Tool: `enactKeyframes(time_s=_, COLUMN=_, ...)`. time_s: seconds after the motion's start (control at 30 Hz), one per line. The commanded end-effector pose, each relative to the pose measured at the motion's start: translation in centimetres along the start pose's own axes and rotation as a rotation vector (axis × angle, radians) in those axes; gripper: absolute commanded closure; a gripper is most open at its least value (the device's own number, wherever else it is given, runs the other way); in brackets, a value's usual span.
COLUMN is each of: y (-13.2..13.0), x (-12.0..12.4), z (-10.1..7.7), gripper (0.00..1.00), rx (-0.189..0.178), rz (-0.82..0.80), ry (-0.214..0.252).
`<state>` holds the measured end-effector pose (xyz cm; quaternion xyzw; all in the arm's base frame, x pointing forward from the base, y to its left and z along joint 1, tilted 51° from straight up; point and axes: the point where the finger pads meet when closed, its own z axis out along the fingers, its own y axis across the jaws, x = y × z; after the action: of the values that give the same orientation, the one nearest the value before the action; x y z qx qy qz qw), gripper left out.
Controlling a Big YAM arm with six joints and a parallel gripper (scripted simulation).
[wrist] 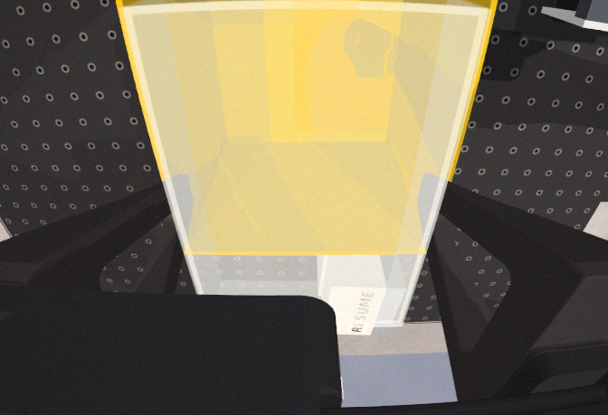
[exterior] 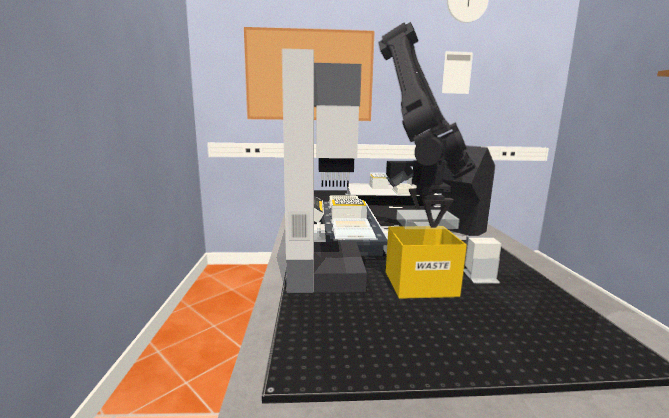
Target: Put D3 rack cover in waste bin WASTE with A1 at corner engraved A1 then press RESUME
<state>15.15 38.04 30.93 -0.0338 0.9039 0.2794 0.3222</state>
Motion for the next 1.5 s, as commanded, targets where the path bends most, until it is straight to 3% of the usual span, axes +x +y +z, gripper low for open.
enactKeyframes(time_s=0.0, y=0.1, x=-0.5, z=1.0, gripper=1.00, rx=0.004, rz=-0.006, ry=-0.009)
enactKeyframes(time_s=0.3, y=0.1, x=-0.5, z=2.2, gripper=1.00, rx=0.004, rz=-0.006, ry=-0.009)
enactKeyframes(time_s=0.33, y=0.9, x=-1.2, z=1.9, gripper=1.00, rx=-0.012, rz=0.003, ry=-0.019)
enactKeyframes(time_s=0.53, y=0.0, x=-0.5, z=3.4, gripper=1.00, rx=0.005, rz=-0.006, ry=-0.009)
enactKeyframes(time_s=0.63, y=0.3, x=-0.9, z=3.0, gripper=1.00, rx=0.000, rz=-0.004, ry=-0.014)
enactKeyframes(time_s=0.67, y=1.0, x=-1.1, z=2.0, gripper=1.00, rx=-0.025, rz=0.008, ry=-0.017)
enactKeyframes(time_s=1.47, y=1.1, x=-1.1, z=2.0, gripper=1.00, rx=-0.025, rz=0.008, ry=-0.017)
